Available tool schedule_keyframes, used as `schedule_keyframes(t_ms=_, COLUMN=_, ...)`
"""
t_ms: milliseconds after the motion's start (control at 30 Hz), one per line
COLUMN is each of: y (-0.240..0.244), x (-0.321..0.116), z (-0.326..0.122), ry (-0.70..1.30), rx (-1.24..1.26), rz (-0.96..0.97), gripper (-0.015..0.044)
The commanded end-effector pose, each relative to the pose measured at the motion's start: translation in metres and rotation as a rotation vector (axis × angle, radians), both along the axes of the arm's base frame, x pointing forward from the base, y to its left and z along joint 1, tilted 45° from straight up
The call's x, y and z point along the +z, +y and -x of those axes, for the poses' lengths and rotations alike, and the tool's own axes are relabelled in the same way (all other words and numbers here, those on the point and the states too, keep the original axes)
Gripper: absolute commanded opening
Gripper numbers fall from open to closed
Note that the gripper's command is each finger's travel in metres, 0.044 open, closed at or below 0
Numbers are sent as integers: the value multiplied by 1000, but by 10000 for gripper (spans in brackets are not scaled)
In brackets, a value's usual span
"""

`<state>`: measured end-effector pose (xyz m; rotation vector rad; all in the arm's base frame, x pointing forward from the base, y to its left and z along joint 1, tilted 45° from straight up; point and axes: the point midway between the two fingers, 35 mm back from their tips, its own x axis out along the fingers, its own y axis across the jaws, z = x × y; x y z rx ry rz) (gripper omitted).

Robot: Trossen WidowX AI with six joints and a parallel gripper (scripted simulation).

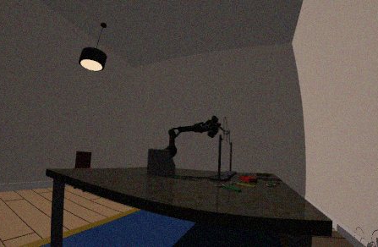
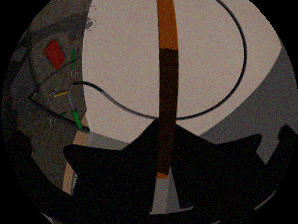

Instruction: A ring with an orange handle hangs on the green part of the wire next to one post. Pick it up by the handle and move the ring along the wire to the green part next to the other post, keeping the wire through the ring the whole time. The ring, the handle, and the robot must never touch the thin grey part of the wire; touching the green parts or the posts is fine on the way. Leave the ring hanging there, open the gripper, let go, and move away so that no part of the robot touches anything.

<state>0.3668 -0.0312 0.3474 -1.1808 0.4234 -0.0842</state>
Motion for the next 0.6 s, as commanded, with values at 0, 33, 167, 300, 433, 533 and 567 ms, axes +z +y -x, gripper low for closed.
schedule_keyframes(t_ms=0, y=0, x=1, z=-2, ry=4, rx=1, rz=-46, gripper=-150)
schedule_keyframes(t_ms=33, y=0, x=1, z=-2, ry=5, rx=1, rz=-57, gripper=-150)
schedule_keyframes(t_ms=167, y=1, x=0, z=-2, ry=12, rx=2, rz=-104, gripper=-150)
schedule_keyframes(t_ms=300, y=1, x=-1, z=-2, ry=19, rx=2, rz=-152, gripper=-150)
schedule_keyframes(t_ms=433, y=2, x=-2, z=-1, ry=26, rx=2, rz=-201, gripper=-150)
schedule_keyframes(t_ms=533, y=2, x=-3, z=-1, ry=32, rx=3, rz=-238, gripper=-150)
schedule_keyframes(t_ms=567, y=2, x=-4, z=-1, ry=33, rx=3, rz=-250, gripper=-150)
